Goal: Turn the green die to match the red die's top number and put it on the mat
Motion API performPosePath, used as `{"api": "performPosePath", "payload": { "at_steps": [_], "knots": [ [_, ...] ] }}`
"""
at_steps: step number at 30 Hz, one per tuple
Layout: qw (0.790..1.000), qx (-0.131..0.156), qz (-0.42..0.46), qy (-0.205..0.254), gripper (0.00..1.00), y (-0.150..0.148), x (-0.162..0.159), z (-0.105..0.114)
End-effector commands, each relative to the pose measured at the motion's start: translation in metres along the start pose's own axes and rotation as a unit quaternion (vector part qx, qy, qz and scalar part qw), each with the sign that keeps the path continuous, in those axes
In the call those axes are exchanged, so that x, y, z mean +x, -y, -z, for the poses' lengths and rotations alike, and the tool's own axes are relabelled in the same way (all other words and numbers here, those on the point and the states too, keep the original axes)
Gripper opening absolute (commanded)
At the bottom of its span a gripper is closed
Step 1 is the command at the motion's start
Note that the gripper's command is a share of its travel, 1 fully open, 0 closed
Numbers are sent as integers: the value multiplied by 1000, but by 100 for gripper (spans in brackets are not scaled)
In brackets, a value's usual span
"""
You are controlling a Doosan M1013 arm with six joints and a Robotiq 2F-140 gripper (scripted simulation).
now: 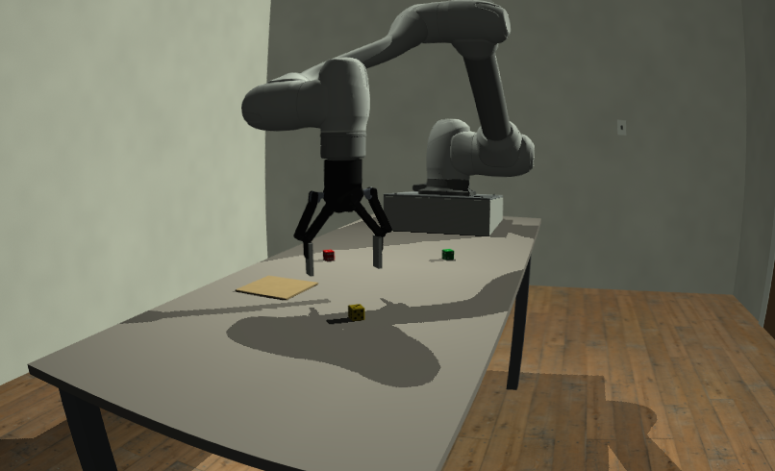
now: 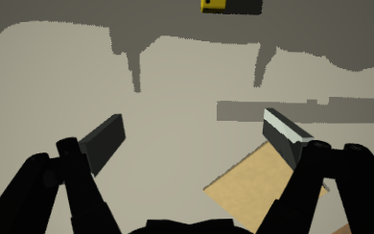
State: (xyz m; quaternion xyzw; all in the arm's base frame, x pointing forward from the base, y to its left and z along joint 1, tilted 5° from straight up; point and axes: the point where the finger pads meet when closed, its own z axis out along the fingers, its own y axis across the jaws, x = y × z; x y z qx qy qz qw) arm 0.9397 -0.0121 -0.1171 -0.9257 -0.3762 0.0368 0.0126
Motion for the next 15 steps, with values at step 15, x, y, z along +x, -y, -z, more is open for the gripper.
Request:
{"api": "performPosePath", "payload": {
  "at_steps": [15],
  "knots": [
    [1000,1,0,1,100,-25,90,0]
  ]
}}
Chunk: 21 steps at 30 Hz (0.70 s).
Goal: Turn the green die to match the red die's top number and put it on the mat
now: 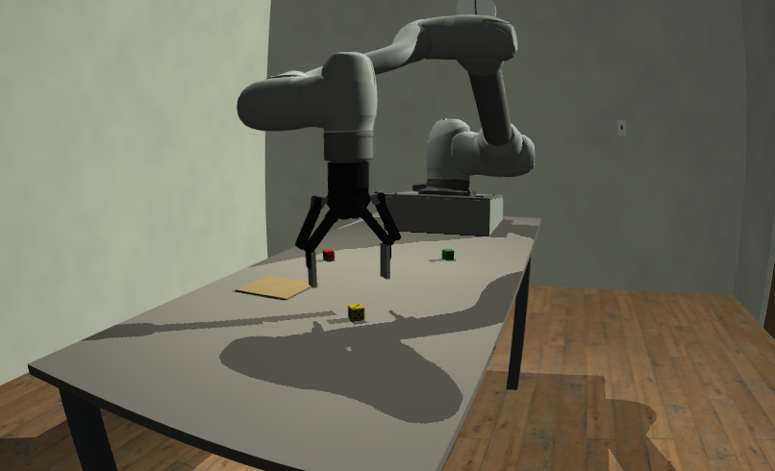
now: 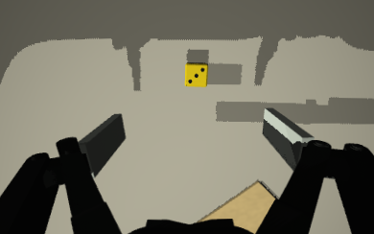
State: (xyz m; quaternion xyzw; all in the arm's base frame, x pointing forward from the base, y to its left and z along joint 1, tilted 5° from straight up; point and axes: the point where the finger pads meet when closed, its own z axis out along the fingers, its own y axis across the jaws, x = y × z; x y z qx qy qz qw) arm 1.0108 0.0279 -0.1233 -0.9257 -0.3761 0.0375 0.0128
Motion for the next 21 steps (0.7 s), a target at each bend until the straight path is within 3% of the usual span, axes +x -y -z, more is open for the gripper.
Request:
{"api": "performPosePath", "payload": {
  "at_steps": [1,21],
  "knots": [
    [1000,1,0,1,100,-4,15,0],
    [1000,1,0,1,100,-12,45,0]
  ]
}}
